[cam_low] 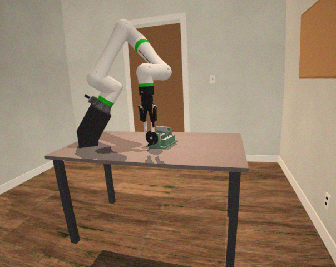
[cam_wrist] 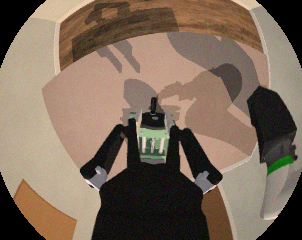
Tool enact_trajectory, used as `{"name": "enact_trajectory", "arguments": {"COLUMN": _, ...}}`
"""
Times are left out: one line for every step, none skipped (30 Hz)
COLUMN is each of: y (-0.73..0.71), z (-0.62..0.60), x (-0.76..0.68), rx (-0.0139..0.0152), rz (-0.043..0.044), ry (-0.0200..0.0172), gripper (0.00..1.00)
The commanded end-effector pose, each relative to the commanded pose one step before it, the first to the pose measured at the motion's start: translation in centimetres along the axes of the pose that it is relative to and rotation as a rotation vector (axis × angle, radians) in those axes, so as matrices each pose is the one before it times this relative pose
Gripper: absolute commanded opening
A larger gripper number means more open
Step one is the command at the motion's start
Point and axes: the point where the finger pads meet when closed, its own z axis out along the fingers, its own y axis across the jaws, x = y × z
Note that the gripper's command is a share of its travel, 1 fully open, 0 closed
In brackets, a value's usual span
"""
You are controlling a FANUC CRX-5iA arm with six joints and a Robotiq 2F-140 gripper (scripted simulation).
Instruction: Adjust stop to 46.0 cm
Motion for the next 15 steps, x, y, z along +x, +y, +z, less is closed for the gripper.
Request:
{"name": "enact_trajectory", "arguments": {"y": -0.015, "z": -0.018, "x": 0.015, "rx": 0.00035, "rz": 0.00008, "ry": 0.00023, "gripper": 0.33}}
{"name": "enact_trajectory", "arguments": {"y": 0.0, "z": 0.0, "x": 0.0, "rx": 0.0, "rz": 0.0, "ry": 0.0, "gripper": 0.33}}
{"name": "enact_trajectory", "arguments": {"y": 0.0, "z": 0.0, "x": 0.0, "rx": 0.0, "rz": 0.0, "ry": 0.0, "gripper": 0.33}}
{"name": "enact_trajectory", "arguments": {"y": 0.0, "z": 0.0, "x": 0.0, "rx": 0.0, "rz": 0.0, "ry": 0.0, "gripper": 0.33}}
{"name": "enact_trajectory", "arguments": {"y": 0.0, "z": 0.0, "x": 0.0, "rx": 0.0, "rz": 0.0, "ry": 0.0, "gripper": 0.33}}
{"name": "enact_trajectory", "arguments": {"y": 0.0, "z": 0.0, "x": 0.0, "rx": 0.0, "rz": 0.0, "ry": 0.0, "gripper": 0.33}}
{"name": "enact_trajectory", "arguments": {"y": 0.0, "z": 0.0, "x": 0.0, "rx": 0.0, "rz": 0.0, "ry": 0.0, "gripper": 0.33}}
{"name": "enact_trajectory", "arguments": {"y": 0.0, "z": -0.034, "x": 0.0, "rx": 0.0, "rz": 0.0, "ry": 0.0, "gripper": 0.33}}
{"name": "enact_trajectory", "arguments": {"y": 0.0, "z": -0.193, "x": 0.0, "rx": 0.0, "rz": 0.0, "ry": -0.00001, "gripper": 0.33}}
{"name": "enact_trajectory", "arguments": {"y": 0.0, "z": -0.402, "x": 0.0, "rx": 0.0, "rz": 0.0, "ry": 0.0, "gripper": 0.33}}
{"name": "enact_trajectory", "arguments": {"y": 0.0, "z": -0.574, "x": 0.0, "rx": 0.0, "rz": 0.0, "ry": 0.0, "gripper": 0.33}}
{"name": "enact_trajectory", "arguments": {"y": 0.0, "z": -0.644, "x": 0.0, "rx": 0.0, "rz": 0.0, "ry": 0.0, "gripper": 0.33}}
{"name": "enact_trajectory", "arguments": {"y": 0.0, "z": -0.58, "x": 0.0, "rx": 0.0, "rz": 0.0, "ry": 0.0, "gripper": 0.33}}
{"name": "enact_trajectory", "arguments": {"y": 0.0, "z": -0.412, "x": 0.0, "rx": 0.0, "rz": 0.0, "ry": 0.0, "gripper": 0.33}}
{"name": "enact_trajectory", "arguments": {"y": 0.0, "z": -0.2, "x": 0.0, "rx": 0.0, "rz": 0.0, "ry": 0.00001, "gripper": 0.33}}
